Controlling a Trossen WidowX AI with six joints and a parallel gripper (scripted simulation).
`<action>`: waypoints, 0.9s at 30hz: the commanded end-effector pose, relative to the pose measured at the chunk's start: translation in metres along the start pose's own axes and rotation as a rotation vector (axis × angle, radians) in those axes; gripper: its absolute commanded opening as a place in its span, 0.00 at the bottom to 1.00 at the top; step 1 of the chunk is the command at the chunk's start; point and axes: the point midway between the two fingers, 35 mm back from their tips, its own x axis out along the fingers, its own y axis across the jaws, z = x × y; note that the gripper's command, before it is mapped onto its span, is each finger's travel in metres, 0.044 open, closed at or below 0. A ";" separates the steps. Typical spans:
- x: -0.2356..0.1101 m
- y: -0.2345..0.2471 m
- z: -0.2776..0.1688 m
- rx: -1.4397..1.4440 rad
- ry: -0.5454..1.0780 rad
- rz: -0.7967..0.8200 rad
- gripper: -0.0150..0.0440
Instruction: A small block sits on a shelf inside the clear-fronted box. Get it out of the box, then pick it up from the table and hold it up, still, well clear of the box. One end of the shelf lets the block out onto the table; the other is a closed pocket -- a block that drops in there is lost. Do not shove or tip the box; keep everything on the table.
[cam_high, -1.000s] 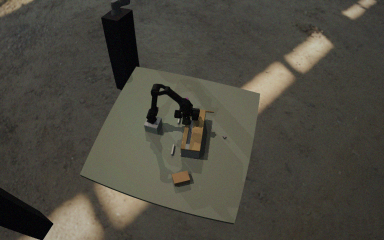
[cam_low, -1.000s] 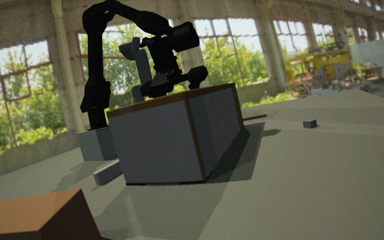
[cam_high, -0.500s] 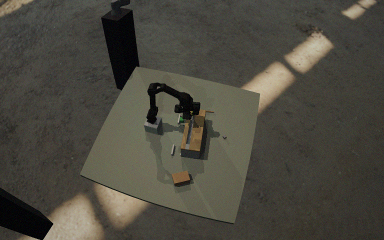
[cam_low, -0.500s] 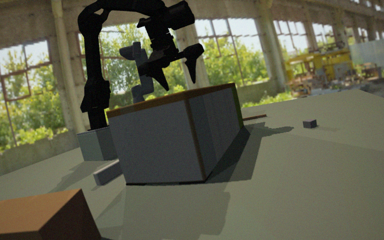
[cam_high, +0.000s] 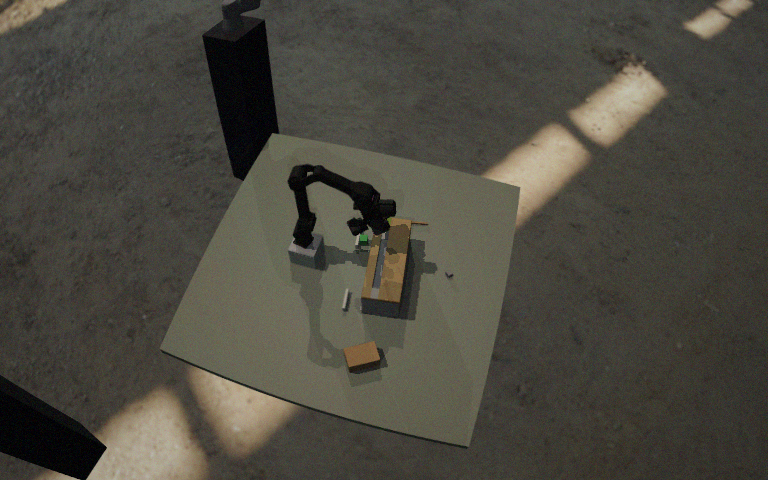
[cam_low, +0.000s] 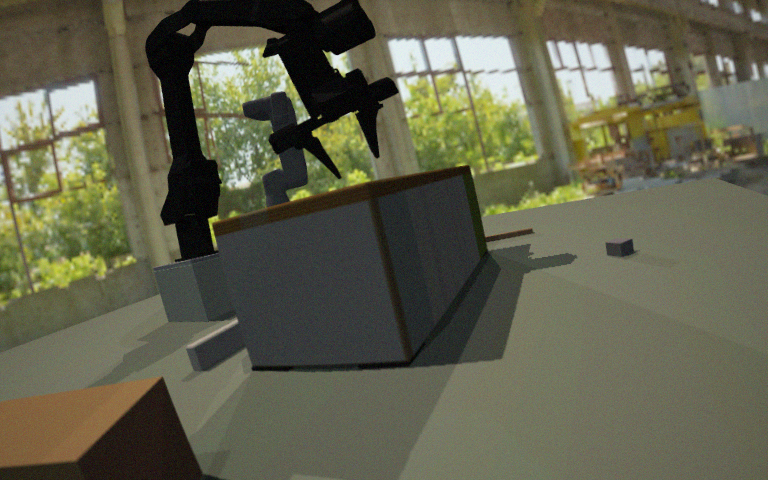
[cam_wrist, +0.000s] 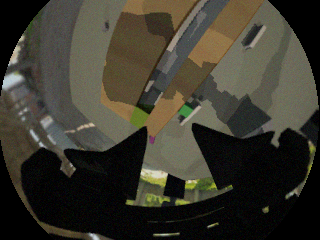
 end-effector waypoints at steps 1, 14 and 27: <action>0.002 -0.004 -0.007 -0.469 -0.046 -0.028 0.74; 0.004 -0.009 -0.027 -1.874 -0.118 -0.198 0.74; 0.004 -0.013 -0.038 -2.775 -0.082 -0.405 0.74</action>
